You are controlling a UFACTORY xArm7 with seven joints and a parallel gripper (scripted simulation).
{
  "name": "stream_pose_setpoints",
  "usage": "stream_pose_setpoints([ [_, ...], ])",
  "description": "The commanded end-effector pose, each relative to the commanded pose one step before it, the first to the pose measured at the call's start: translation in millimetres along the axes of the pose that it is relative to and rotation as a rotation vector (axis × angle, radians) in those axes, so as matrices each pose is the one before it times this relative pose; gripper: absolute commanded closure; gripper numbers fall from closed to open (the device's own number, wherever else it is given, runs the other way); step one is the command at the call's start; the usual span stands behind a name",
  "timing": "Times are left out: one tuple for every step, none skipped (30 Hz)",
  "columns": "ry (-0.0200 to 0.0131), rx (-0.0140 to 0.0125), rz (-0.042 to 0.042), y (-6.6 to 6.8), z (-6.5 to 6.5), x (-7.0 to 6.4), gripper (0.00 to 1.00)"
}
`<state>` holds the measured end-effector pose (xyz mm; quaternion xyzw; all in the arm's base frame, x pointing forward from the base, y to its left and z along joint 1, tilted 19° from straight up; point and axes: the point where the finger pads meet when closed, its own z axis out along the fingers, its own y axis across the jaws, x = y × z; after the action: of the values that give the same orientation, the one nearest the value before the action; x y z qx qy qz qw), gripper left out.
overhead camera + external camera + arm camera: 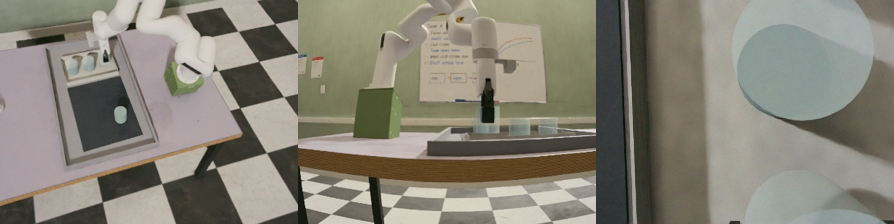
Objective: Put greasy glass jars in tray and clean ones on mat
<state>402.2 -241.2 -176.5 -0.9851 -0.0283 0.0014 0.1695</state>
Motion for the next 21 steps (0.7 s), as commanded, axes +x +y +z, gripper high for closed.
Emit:
stream_pose_setpoints([
  [0.00399, -0.00464, 0.00012, 2.09, -0.49, 1.5, 1.0],
  [0.0, 0.0, 0.0, 0.0, 1.32, 0.0, 1.0],
  [0.0, 0.0, 0.0, 0.0, 1.32, 0.0, 1.0],
  [0.0, 0.0, 0.0, 0.0, 1.32, 0.0, 1.0],
  [0.0, 0.0, 0.0, 0.0, 1.32, 0.0, 1.0],
  [0.0, 0.0, 0.0, 0.0, 1.32, 0.0, 1.0],
  [0.0, 0.0, 0.0, 0.0, 1.32, 0.0, 1.0],
  [0.0, 0.0, 0.0, 0.0, 1.32, 0.0, 1.0],
  [0.0, 0.0, 0.0, 0.0, 1.32, 0.0, 1.0],
  [0.0, 0.0, 0.0, 0.0, 1.32, 0.0, 1.0],
  [0.0, 0.0, 0.0, 0.0, 1.32, 0.0, 1.0],
  [0.0, 0.0, 0.0, 0.0, 1.32, 0.0, 1.0],
  [0.0, 0.0, 0.0, 0.0, 0.0, 0.0, 1.0],
  [0.0, 0.0, 0.0, 0.0, 0.0, 0.0, 1.0],
  [0.0, 0.0, 0.0, 0.0, 1.32, 0.0, 1.0],
  [0.0, 0.0, 0.0, 0.0, 1.32, 0.0, 1.0],
  [0.0, 0.0, 0.0, 0.0, 1.32, 0.0, 1.0],
  [0.0, 0.0, 0.0, 0.0, 1.32, 0.0, 1.0],
  [0.0, 0.0, 0.0, 0.0, 1.32, 0.0, 1.0],
  [0.0, 0.0, 0.0, 0.0, 1.32, 0.0, 1.0],
  [0.0, 0.0, 0.0, 0.0, 1.32, 0.0, 1.0],
])
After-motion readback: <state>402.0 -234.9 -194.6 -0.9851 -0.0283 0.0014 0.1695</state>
